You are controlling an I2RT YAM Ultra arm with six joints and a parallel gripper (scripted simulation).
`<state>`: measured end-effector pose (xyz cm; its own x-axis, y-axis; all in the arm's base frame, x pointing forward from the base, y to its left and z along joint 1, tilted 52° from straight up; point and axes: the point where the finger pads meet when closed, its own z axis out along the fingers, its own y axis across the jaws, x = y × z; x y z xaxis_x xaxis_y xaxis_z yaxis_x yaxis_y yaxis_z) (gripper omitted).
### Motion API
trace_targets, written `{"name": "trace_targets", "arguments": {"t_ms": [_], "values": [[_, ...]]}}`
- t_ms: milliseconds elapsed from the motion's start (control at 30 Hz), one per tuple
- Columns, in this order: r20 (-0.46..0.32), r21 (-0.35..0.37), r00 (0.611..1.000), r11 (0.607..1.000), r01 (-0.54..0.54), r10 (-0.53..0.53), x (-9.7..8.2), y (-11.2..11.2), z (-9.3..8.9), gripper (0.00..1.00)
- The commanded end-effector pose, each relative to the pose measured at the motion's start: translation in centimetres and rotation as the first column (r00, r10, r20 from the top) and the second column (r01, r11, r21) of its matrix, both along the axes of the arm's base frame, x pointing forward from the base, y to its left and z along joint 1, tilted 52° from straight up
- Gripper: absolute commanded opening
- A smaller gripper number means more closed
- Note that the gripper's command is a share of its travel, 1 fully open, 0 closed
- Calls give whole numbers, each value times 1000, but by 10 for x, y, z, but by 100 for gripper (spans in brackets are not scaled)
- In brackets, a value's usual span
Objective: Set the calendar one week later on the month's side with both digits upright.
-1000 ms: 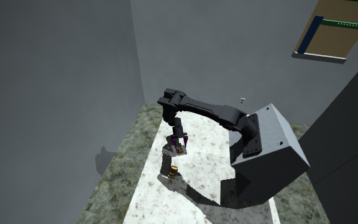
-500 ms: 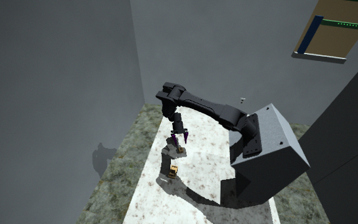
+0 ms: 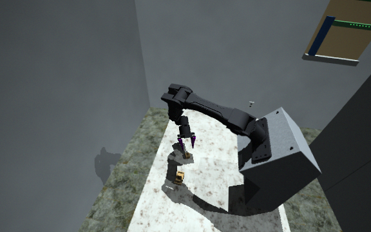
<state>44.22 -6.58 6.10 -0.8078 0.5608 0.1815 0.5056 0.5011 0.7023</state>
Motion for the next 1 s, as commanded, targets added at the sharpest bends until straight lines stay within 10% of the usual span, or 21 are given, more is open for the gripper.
{"name": "trace_targets", "arguments": {"t_ms": [0, 967], "values": [[32, -30, 999, 999, 31, -30, 4, -5, 3, 64], [177, -142, 964, 964, 223, -197, 2, -2, 3, 64]]}}
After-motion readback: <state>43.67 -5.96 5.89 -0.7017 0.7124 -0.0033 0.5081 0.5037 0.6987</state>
